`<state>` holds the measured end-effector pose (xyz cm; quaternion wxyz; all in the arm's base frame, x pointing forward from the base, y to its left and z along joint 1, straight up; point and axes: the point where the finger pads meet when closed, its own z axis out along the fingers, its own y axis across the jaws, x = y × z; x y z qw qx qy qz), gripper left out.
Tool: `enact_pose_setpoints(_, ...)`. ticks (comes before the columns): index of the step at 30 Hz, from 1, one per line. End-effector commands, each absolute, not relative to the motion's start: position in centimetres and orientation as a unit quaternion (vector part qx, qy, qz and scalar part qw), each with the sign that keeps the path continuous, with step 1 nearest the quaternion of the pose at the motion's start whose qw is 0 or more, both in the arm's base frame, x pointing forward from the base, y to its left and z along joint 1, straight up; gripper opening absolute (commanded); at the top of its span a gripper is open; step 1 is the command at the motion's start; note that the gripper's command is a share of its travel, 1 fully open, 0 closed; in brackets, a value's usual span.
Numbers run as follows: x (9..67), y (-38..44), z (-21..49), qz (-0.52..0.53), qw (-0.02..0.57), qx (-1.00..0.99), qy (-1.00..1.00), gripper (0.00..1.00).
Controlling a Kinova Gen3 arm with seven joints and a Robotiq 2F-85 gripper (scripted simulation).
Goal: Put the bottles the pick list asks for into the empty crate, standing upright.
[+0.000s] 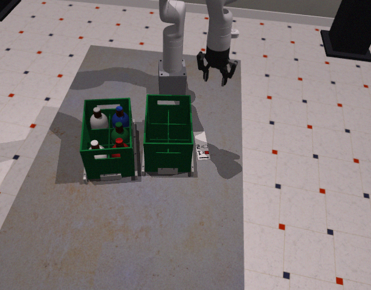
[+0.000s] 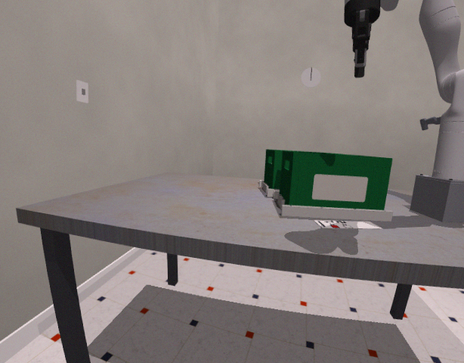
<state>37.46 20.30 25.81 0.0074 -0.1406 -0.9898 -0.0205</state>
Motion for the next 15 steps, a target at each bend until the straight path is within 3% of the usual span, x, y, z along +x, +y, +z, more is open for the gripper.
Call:
enact_pose_setpoints(1,36.9,21.8,25.9,-0.016,0.006,-0.16,-0.987,0.67)
enact_pose_setpoints(15,34.2,27.1,25.8,-0.011,0.005,-0.195,-0.981,0.67)
